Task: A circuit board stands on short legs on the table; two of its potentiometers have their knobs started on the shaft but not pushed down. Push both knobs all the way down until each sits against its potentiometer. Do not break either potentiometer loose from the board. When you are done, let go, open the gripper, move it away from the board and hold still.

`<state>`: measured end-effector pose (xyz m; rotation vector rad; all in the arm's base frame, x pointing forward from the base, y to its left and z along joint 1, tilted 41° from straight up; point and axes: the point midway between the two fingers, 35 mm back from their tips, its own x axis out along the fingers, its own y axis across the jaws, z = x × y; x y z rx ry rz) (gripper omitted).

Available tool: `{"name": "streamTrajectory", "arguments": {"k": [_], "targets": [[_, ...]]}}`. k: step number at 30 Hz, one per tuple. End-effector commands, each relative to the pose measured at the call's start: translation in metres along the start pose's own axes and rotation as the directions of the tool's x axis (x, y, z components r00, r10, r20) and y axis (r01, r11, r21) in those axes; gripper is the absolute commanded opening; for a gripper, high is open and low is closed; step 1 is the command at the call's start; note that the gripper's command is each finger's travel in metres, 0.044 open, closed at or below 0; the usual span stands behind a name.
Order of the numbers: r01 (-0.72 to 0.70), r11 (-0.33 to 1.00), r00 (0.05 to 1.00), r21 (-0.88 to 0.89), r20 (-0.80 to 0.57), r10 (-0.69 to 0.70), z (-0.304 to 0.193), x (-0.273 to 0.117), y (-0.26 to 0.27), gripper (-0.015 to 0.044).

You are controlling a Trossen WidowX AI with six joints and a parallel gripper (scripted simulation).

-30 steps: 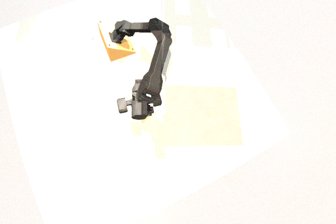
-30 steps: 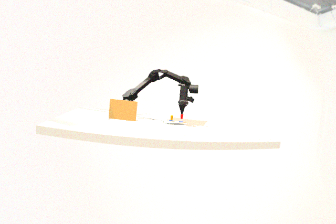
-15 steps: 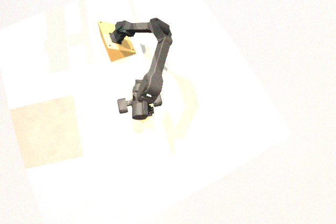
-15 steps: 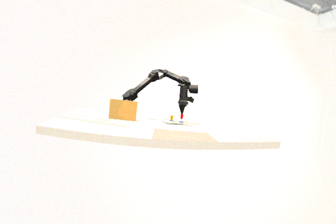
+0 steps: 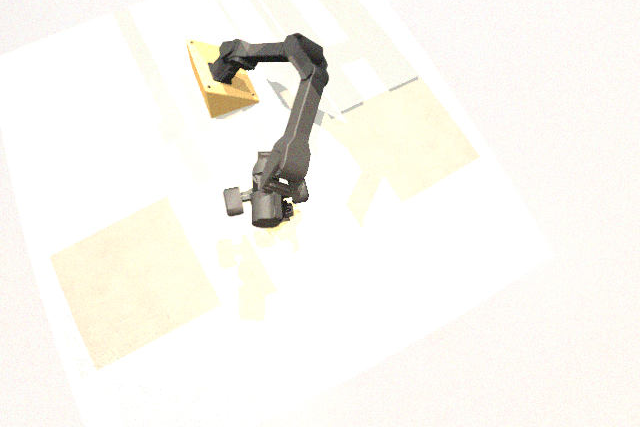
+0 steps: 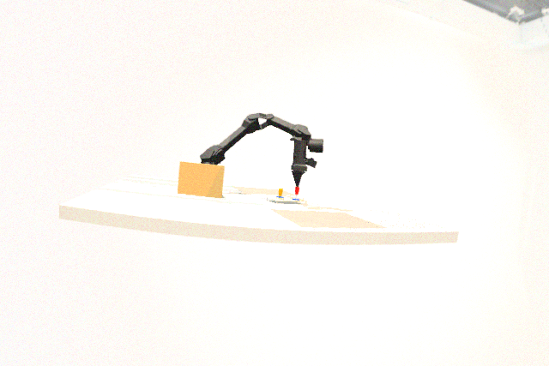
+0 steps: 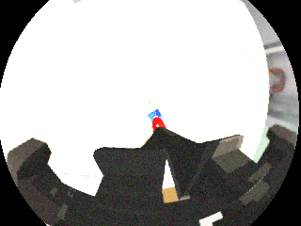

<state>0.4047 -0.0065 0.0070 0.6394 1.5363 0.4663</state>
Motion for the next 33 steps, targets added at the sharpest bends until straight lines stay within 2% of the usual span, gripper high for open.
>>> {"name": "streamTrajectory", "arguments": {"k": [1,33], "targets": [[-0.008,1.000,1.000,-0.015,-0.021,0.008,0.0017,0.0203,0.0037,0.0000],[-0.009,1.000,1.000,-0.016,-0.021,0.009,0.0014,0.0298,0.0038,0.0000]]}}
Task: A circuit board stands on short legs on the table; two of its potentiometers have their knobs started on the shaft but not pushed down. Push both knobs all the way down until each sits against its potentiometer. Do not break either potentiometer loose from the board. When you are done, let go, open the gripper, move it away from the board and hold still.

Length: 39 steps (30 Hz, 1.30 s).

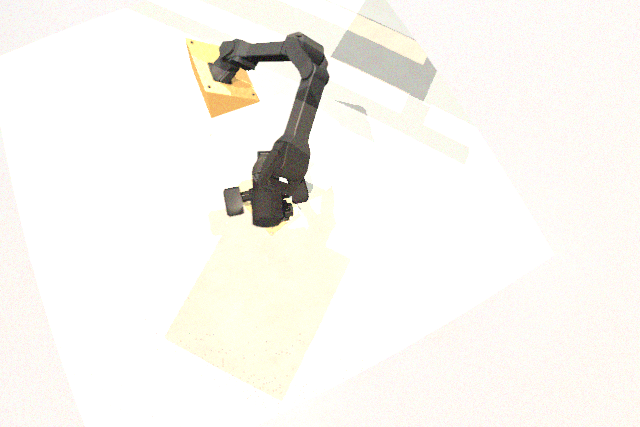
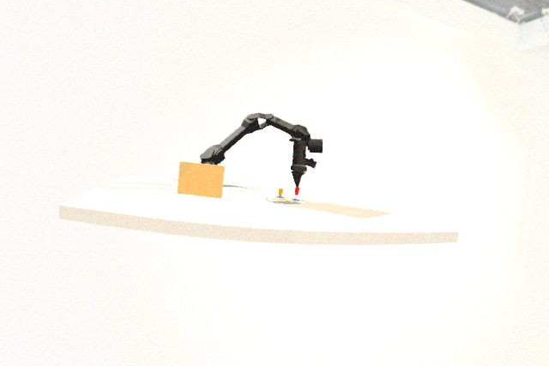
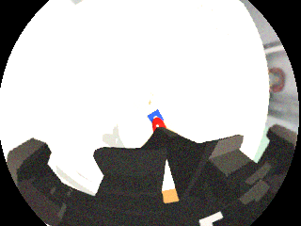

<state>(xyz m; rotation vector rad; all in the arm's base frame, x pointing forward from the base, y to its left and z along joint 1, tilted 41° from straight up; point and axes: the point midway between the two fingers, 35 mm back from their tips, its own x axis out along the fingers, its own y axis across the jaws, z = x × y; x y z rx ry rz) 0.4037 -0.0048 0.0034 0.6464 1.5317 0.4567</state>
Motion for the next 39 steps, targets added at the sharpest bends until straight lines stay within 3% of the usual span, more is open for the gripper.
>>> {"name": "streamTrajectory", "arguments": {"k": [1,39], "targets": [[-0.010,1.000,1.000,-0.024,-0.029,0.009,0.0021,0.0260,0.0050,0.0000],[-0.010,1.000,1.000,-0.024,-0.029,0.009,0.0018,0.0341,0.0051,0.0000]]}}
